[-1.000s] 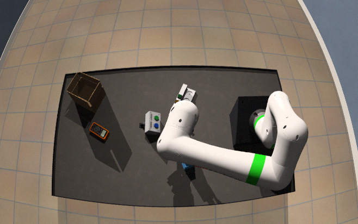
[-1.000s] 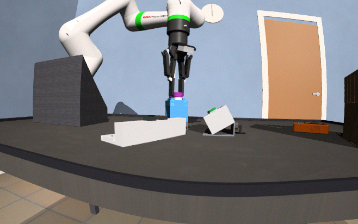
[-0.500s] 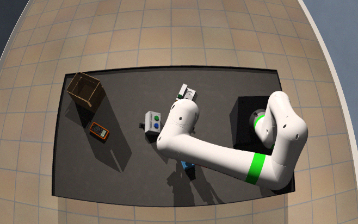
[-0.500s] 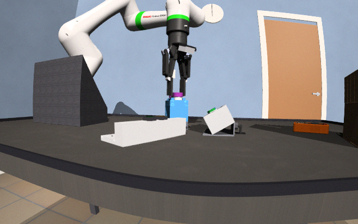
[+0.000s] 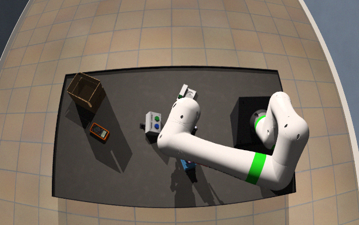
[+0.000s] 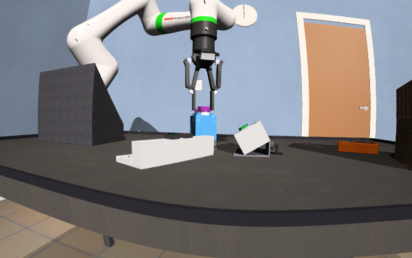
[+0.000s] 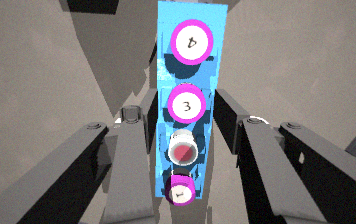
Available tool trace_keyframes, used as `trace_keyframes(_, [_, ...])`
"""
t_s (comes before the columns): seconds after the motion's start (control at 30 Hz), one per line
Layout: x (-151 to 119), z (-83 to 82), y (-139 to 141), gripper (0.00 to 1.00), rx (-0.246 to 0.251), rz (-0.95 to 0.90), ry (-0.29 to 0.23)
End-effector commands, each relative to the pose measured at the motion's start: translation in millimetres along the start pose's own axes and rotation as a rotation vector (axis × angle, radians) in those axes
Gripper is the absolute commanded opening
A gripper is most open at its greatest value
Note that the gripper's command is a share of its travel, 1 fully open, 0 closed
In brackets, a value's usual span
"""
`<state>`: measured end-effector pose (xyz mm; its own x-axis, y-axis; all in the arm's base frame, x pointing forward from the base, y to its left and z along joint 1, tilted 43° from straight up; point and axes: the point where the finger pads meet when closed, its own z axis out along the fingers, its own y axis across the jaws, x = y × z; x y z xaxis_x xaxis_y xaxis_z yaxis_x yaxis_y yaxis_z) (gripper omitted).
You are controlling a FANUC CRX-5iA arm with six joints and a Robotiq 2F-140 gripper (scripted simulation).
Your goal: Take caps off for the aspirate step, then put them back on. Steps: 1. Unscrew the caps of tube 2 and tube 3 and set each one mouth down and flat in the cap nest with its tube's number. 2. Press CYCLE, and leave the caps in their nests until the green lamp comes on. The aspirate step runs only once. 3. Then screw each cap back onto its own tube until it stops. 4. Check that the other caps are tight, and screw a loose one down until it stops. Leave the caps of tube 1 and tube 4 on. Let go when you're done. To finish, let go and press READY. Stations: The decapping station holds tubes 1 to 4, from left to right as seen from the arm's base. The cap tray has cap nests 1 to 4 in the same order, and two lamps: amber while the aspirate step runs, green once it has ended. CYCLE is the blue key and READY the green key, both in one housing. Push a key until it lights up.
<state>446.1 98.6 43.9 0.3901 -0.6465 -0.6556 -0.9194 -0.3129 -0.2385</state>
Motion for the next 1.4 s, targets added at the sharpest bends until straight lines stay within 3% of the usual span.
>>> trace_keyframes(0.0, [0.3,-0.8,-0.3,0.41,-0.012,0.228,0.017])
trace_keyframes(0.07, [0.3,-0.8,-0.3,0.41,-0.013,0.308,0.018])
trace_keyframes(0.27, [0.1,-0.7,-0.5,0.41,-0.013,0.308,0.018])
trace_keyframes(0.3, [0.2,-0.7,-0.5,0.30,-0.013,0.308,0.018])
trace_keyframes(0.77, [0.1,-0.6,-0.5,0.30,-0.013,0.308,0.018])
trace_keyframes(1.1, [0.1,-0.7,-0.5,0.30,-0.017,-0.192,0.015])
trace_keyframes(1.33, [0.1,-0.9,-0.5,0.30,-0.017,-0.215,0.014])
trace_keyframes(1.37, [0.0,-0.7,-0.6,0.41,-0.017,-0.215,0.014])
